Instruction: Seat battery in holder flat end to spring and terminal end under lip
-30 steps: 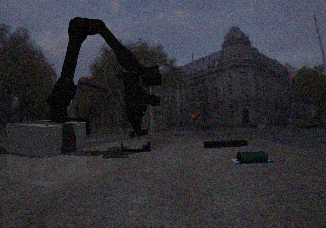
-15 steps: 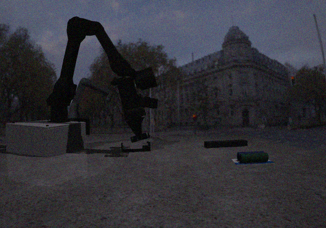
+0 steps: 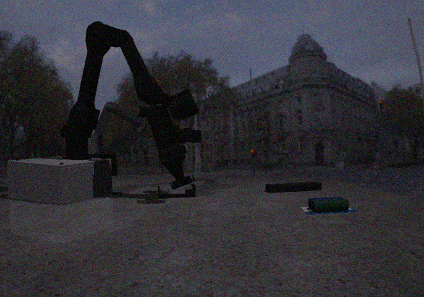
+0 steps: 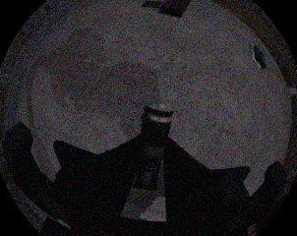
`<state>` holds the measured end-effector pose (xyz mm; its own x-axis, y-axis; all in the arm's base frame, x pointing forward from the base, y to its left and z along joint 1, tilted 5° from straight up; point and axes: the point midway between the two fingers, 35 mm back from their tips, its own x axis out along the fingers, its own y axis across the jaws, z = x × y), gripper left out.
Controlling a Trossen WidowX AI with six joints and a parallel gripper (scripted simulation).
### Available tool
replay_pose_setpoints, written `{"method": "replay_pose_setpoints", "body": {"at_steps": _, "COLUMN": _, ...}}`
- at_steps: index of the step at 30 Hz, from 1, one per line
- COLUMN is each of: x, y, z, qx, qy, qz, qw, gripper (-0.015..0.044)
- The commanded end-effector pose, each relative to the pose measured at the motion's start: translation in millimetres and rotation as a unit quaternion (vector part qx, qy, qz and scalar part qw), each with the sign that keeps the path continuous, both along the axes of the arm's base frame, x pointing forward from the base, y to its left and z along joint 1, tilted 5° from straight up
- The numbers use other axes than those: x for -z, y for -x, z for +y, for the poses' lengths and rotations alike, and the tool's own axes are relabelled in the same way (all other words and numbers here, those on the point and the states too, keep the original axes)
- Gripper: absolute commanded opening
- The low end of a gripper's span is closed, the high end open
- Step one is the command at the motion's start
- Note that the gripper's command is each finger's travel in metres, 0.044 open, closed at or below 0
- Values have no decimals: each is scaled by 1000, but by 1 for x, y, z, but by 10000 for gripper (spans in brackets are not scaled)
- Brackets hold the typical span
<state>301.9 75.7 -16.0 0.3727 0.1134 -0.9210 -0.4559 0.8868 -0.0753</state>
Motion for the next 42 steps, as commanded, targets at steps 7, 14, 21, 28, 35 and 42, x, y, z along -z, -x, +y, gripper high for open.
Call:
{"method": "replay_pose_setpoints", "body": {"at_steps": 7, "x": 5, "y": 2, "z": -1, "qx": -6, "qy": -17, "qz": -31, "qw": 999, "gripper": 60}}
{"method": "replay_pose_setpoints", "body": {"at_steps": 14, "x": 7, "y": 4, "z": -2, "qx": -8, "qy": -27, "qz": -51, "qw": 998, "gripper": 60}}
{"method": "replay_pose_setpoints", "body": {"at_steps": 21, "x": 9, "y": 6, "z": -3, "qx": -11, "qy": -37, "qz": -71, "qw": 997, "gripper": 60}}
{"method": "replay_pose_setpoints", "body": {"at_steps": 28, "x": 10, "y": 9, "z": -5, "qx": -12, "qy": -40, "qz": -78, "qw": 996, "gripper": 60}}
{"method": "replay_pose_setpoints", "body": {"at_steps": 35, "x": 12, "y": 15, "z": -8, "qx": -12, "qy": -40, "qz": -78, "qw": 996, "gripper": 60}}
{"method": "replay_pose_setpoints", "body": {"at_steps": 42, "x": 14, "y": 20, "z": -11, "qx": -12, "qy": -40, "qz": -77, "qw": 996, "gripper": 60}}
